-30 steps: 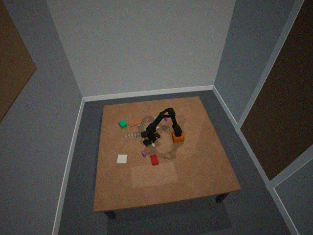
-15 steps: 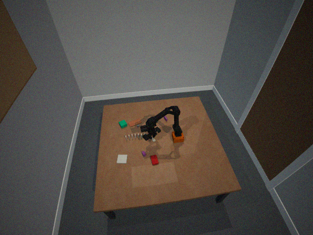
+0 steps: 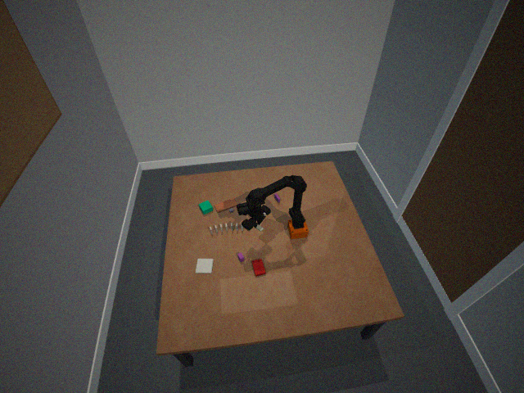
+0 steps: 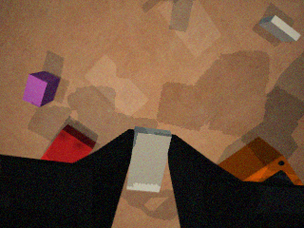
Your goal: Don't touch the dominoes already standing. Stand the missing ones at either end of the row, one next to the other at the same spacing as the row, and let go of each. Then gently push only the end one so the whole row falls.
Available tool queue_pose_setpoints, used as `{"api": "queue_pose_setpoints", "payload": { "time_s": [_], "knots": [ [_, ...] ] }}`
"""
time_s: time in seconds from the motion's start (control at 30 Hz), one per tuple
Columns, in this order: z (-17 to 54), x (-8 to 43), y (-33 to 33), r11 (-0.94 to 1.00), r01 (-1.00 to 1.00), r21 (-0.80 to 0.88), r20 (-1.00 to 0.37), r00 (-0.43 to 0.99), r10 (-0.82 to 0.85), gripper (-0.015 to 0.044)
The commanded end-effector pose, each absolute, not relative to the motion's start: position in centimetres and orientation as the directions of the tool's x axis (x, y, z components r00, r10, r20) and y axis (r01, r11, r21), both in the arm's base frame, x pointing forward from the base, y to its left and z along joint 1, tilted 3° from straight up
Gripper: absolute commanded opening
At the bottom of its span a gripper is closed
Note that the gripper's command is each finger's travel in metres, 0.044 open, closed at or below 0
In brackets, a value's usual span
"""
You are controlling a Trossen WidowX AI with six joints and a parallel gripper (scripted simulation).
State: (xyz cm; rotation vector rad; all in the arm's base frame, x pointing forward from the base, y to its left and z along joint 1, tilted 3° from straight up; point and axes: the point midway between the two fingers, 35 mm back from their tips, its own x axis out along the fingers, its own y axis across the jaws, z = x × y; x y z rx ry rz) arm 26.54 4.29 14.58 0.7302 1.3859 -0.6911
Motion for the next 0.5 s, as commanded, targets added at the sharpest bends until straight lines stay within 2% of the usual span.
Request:
{"api": "queue_pose_setpoints", "payload": {
  "time_s": [0.0,0.1,0.47],
  "knots": [
    [14.7,22.5,7.5,0.882,0.470,0.028,-0.998,0.064,-0.002,0.0107],
    [14.4,19.8,9.0,0.981,0.193,0.011,-0.998,0.063,-0.001,0.0107],
    [14.3,19.6,9.0,0.985,0.172,0.010,-0.998,0.062,-0.001,0.0107]
  ]
}}
